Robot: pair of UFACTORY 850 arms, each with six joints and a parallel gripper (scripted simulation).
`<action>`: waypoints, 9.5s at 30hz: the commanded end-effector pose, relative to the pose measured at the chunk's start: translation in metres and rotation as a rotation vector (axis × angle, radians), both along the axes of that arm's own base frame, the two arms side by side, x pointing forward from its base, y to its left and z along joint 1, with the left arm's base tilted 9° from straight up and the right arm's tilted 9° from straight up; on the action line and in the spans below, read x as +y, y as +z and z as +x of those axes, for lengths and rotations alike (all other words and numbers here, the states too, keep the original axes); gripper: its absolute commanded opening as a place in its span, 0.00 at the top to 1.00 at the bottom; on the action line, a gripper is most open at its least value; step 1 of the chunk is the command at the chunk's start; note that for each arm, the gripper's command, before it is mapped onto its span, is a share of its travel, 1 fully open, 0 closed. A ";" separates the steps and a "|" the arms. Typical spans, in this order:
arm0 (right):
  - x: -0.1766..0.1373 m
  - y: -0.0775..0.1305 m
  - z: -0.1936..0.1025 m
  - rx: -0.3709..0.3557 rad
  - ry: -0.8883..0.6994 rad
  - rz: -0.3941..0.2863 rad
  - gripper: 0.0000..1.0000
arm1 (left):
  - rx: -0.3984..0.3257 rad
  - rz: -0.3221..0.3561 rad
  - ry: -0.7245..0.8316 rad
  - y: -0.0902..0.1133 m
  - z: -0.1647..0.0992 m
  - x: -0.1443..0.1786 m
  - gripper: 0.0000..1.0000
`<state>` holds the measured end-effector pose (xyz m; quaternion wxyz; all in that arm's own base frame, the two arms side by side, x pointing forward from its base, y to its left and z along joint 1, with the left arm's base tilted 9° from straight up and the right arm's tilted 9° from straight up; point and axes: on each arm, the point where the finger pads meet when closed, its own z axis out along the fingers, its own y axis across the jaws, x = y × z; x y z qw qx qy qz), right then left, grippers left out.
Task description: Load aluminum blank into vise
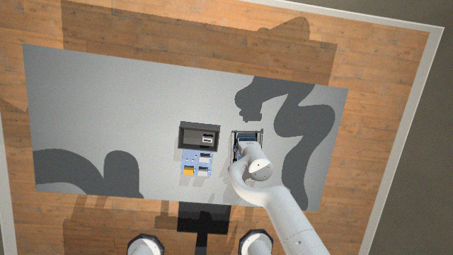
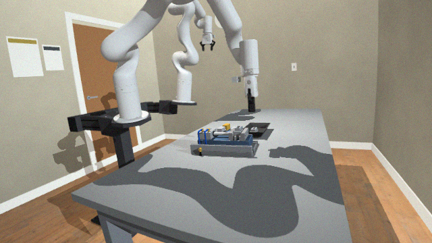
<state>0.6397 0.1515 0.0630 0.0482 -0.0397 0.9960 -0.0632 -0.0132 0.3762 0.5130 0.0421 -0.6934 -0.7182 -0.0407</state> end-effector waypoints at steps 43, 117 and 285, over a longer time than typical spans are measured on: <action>-0.010 0.001 -0.011 -0.043 -0.324 0.033 1.00 | 0.000 0.002 0.000 0.001 0.000 0.000 0.00; -0.040 0.000 -0.060 -0.192 -1.551 0.161 0.31 | 0.000 0.002 0.000 0.001 0.000 0.000 0.00; -0.049 -0.078 -0.052 -0.193 -1.551 0.161 1.00 | 0.000 0.002 0.000 0.001 0.000 0.000 0.00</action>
